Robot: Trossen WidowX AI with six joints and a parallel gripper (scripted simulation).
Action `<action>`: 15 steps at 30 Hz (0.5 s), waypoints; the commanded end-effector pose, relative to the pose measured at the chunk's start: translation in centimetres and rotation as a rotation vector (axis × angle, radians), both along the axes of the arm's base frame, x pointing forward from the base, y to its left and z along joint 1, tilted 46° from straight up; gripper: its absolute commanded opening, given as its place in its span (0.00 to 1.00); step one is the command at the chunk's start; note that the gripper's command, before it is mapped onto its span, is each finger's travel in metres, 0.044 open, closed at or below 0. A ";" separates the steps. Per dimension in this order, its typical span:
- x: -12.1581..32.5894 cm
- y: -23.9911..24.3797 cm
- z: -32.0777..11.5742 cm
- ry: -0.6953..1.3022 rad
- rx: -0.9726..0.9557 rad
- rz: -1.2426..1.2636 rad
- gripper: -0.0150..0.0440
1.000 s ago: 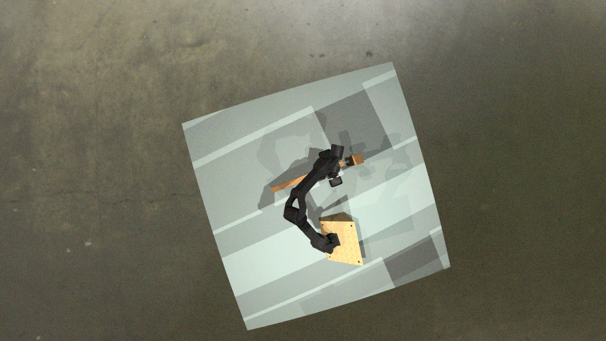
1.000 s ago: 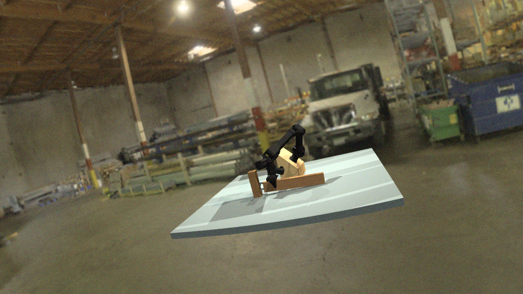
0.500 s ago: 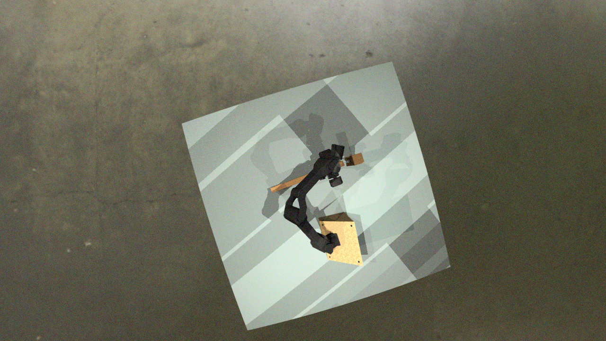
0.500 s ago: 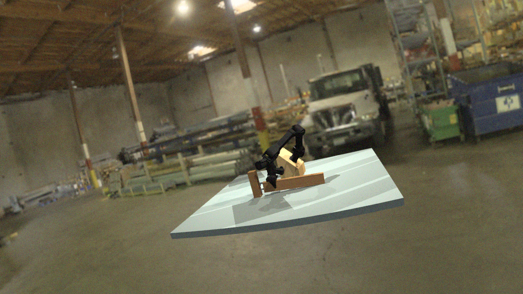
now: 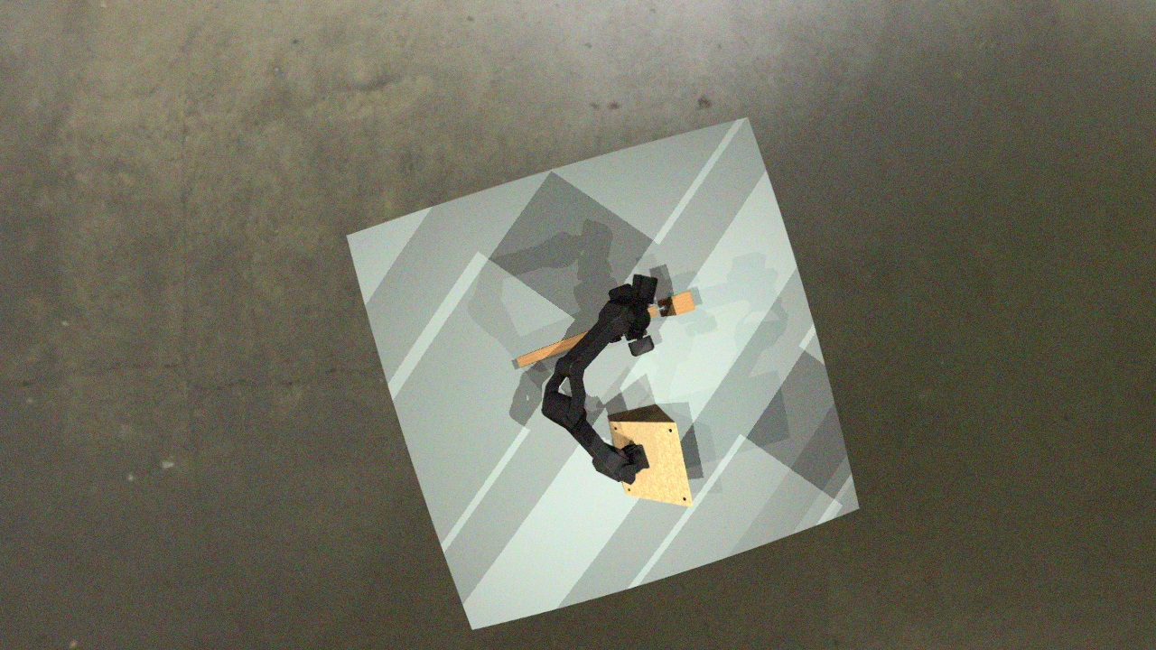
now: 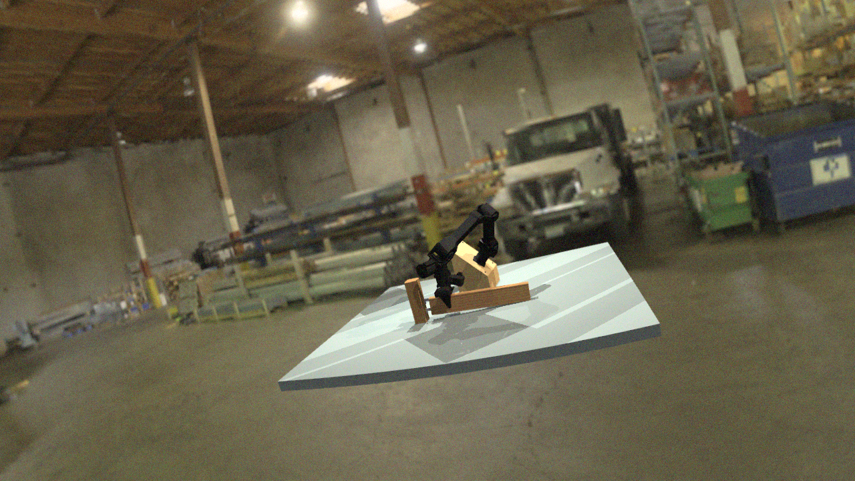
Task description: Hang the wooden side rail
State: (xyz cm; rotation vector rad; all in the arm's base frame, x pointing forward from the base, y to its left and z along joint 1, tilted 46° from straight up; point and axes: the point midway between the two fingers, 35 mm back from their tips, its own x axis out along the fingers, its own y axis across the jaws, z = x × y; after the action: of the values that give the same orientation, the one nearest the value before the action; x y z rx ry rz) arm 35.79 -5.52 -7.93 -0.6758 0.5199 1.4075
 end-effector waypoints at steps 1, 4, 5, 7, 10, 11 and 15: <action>-0.1 -0.6 0.0 -0.004 -0.005 -0.009 0.25; -0.1 -0.6 0.0 -0.004 -0.005 -0.009 0.25; -0.1 -0.6 -0.1 -0.004 -0.005 -0.009 0.25; -0.1 -0.6 -0.1 -0.004 -0.005 -0.009 0.25; -0.1 -0.6 -0.1 -0.004 -0.005 -0.009 0.25; -0.1 -0.6 -0.1 -0.004 -0.005 -0.009 0.25; -0.1 -0.6 -0.2 -0.004 -0.005 -0.009 0.25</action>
State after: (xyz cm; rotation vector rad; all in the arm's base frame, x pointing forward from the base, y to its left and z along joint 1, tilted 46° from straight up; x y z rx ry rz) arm 35.70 -5.62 -8.07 -0.6734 0.5217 1.4074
